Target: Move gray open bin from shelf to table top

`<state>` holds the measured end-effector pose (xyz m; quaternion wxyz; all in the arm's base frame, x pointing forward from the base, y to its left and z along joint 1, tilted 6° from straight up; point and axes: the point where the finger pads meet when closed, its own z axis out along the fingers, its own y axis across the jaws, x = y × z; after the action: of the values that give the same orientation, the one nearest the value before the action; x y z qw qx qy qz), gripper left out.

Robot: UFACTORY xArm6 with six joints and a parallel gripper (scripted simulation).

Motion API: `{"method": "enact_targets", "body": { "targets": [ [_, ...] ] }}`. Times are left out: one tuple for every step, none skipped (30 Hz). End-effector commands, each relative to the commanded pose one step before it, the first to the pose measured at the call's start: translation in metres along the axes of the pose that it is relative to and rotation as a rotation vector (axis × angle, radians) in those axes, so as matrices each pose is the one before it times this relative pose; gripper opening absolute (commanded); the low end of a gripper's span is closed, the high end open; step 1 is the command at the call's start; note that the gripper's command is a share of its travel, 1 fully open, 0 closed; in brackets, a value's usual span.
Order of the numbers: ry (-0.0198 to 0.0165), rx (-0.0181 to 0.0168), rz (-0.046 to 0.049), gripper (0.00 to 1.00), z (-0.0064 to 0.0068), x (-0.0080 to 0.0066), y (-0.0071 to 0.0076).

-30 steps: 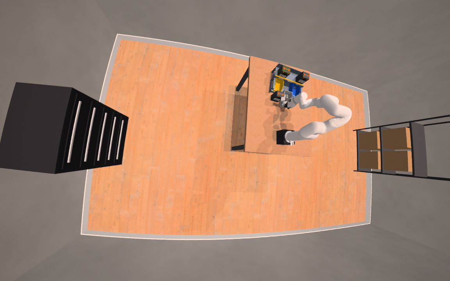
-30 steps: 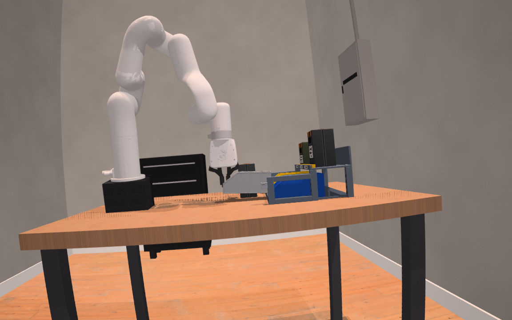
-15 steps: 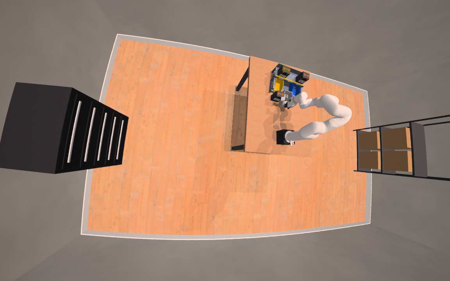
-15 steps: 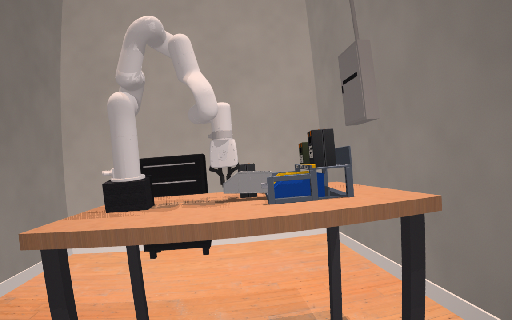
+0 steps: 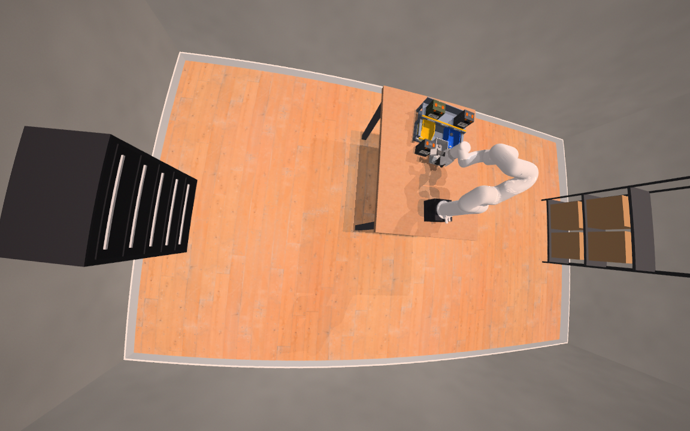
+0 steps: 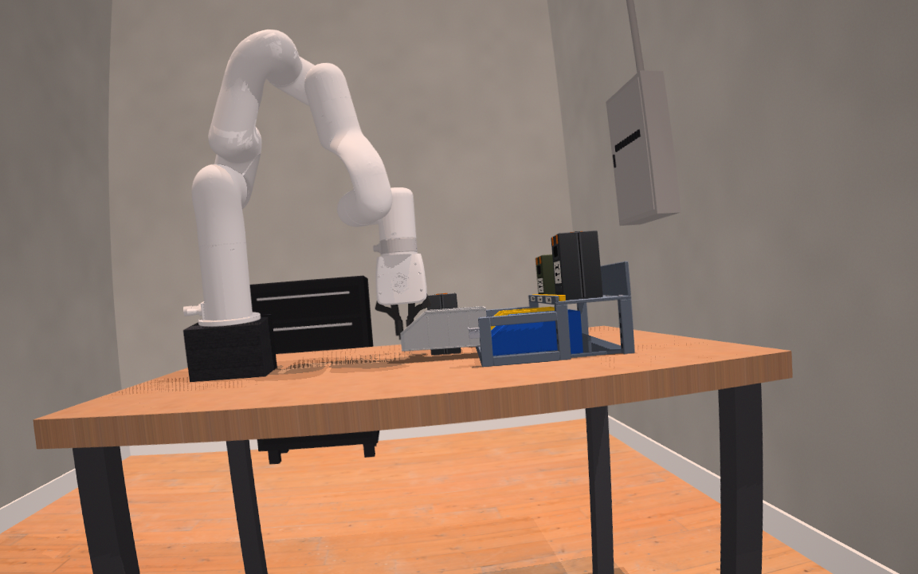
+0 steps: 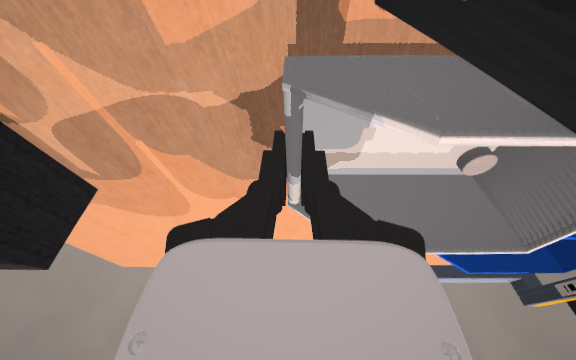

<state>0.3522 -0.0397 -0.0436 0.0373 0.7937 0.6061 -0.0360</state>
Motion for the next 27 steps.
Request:
{"method": "enact_targets", "body": {
  "targets": [
    [0.00047,-0.00409,0.00029,0.00,-0.00070,0.00025,0.00162],
    [0.00000,0.00000,0.00000,0.00,0.00000,0.00000,0.00000],
    [0.00000,0.00000,0.00000,0.00,0.00000,0.00000,0.00000],
    [0.00000,0.00000,0.00000,0.00,0.00000,0.00000,0.00000],
    [0.00000,0.00000,0.00000,0.00,0.00000,0.00000,0.00000],
    [0.00000,0.00000,0.00000,0.00,0.00000,0.00000,0.00000],
    [0.00007,-0.00015,0.00001,0.00,0.00150,0.00002,0.00008],
    [-0.00003,0.00007,0.00000,0.00,0.00160,0.00000,-0.00001],
    [-0.00003,0.00007,0.00000,0.00,0.00160,0.00000,-0.00001],
    [-0.00003,0.00007,0.00000,0.00,0.00160,0.00000,-0.00001],
    [-0.00003,0.00007,0.00000,0.00,0.00160,0.00000,-0.00001],
    [0.00000,0.00000,0.00000,0.00,0.00000,0.00000,0.00000],
    [0.00000,0.00000,0.00000,0.00,0.00000,0.00000,0.00000],
    [0.00000,0.00000,0.00000,0.00,0.00000,0.00000,0.00000],
    [0.00000,0.00000,0.00000,0.00,0.00000,0.00000,0.00000],
    [0.00000,0.00000,0.00000,0.00,0.00000,0.00000,0.00000],
    [0.00000,0.00000,0.00000,0.00,0.00000,0.00000,0.00000],
    [0.00000,0.00000,0.00000,0.00,0.00000,0.00000,0.00000],
    [0.00000,0.00000,0.00000,0.00,0.00000,0.00000,0.00000],
    [0.00000,0.00000,0.00000,0.00,0.00000,0.00000,0.00000],
    [0.00000,0.00000,0.00000,0.00,0.00000,0.00000,0.00000],
    [0.00000,0.00000,0.00000,0.00,0.00000,0.00000,0.00000],
    [0.00000,0.00000,0.00000,0.00,0.00000,0.00000,0.00000],
    [0.00004,0.00000,0.00001,0.00,0.00155,0.00000,0.00000],
    [-0.00001,0.00000,0.00000,0.00,0.00160,0.00000,-0.00001],
    [-0.00001,0.00000,0.00000,0.00,0.00160,0.00000,-0.00001],
    [-0.00001,0.00000,0.00000,0.00,0.00160,0.00000,-0.00001]
  ]
}}
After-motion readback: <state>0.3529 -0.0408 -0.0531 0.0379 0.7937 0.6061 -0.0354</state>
